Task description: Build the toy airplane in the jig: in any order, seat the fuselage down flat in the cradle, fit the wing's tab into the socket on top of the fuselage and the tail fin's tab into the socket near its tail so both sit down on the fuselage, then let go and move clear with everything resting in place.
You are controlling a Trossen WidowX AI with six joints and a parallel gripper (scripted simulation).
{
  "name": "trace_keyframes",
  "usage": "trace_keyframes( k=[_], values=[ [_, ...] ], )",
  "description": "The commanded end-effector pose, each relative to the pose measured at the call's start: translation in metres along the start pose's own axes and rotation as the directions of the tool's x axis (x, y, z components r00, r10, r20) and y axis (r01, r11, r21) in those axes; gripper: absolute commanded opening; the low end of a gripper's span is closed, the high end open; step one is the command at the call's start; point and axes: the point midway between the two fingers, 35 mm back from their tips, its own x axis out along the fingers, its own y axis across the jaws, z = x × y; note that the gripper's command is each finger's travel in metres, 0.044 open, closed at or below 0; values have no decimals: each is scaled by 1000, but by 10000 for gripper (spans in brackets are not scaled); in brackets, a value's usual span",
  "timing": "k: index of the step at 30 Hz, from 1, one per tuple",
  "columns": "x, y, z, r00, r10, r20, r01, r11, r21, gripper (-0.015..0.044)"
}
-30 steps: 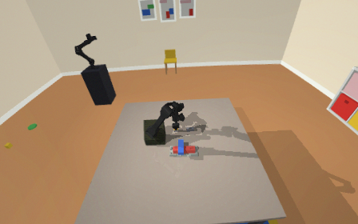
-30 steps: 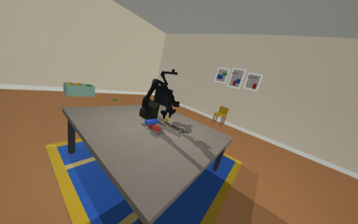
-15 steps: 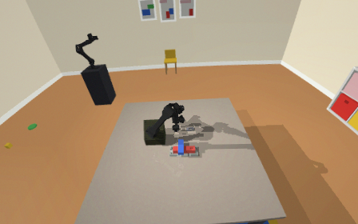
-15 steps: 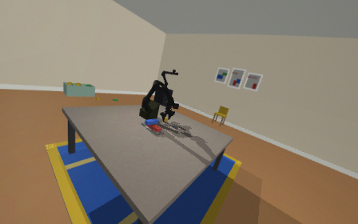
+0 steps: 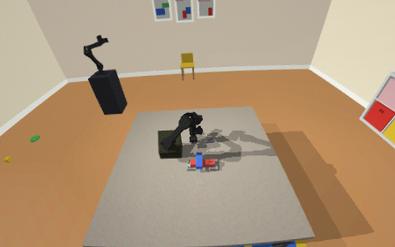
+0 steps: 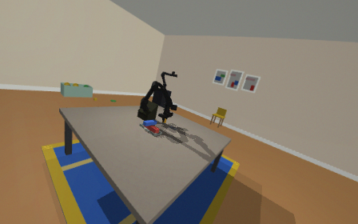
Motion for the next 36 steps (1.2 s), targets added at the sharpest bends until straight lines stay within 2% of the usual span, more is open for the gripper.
trace_keyframes(
  k=[1,7,16,36],
  values=[
    [1,-1,0,1000,-5,2,5,1000,-6,53],
    [1,-1,0,1000,-5,2,5,1000,-6,0],
    [-17,5,13,998,27,58,-27,1000,-12,0],
    [-70,8,12,999,23,31,-22,1000,-13,0]
  ],
)
